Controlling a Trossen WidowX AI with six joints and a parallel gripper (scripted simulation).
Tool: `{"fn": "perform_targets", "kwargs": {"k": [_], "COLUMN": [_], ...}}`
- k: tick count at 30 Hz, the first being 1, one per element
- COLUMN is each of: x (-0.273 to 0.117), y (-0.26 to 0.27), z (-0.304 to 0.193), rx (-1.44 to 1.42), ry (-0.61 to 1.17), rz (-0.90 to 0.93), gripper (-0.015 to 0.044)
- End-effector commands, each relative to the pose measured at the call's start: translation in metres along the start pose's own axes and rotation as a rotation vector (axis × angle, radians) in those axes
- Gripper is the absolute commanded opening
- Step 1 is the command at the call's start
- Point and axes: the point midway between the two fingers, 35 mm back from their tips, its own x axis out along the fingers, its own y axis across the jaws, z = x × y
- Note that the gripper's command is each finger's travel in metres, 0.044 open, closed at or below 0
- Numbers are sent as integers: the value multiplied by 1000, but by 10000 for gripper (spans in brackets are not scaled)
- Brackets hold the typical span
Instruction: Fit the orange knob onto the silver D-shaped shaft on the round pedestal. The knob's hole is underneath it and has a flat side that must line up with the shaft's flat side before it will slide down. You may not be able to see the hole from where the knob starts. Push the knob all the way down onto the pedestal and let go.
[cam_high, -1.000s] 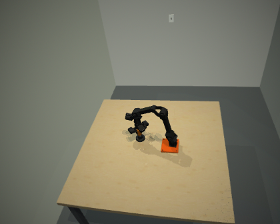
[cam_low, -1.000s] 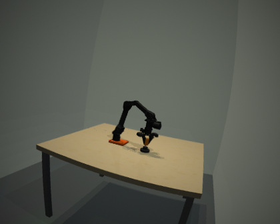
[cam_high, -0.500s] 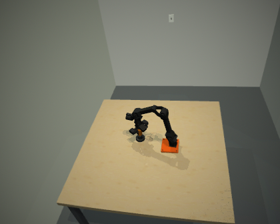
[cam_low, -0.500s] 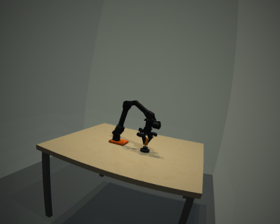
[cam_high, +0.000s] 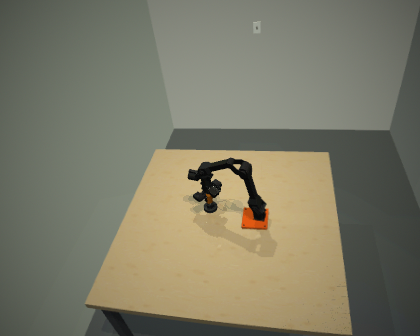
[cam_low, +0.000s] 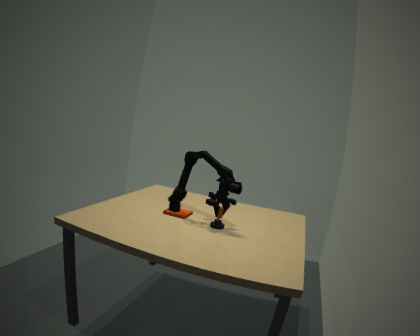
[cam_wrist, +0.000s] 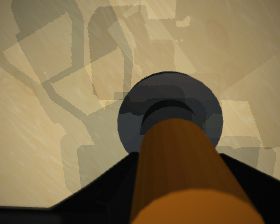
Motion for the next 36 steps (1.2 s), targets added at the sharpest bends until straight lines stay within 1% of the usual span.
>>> {"fn": "perform_targets", "kwargs": {"k": [1,24,30,32,36], "x": [1,3,-3,-3,-3], "y": [-1,2,3,3,3], "z": [-2,4,5,5,5], "rx": [-7,-7,-7,-33,-176], "ry": [6,6,6,6,6], "rz": [-1,-1,0,0,0], "gripper": [0,0,0,0,0]}}
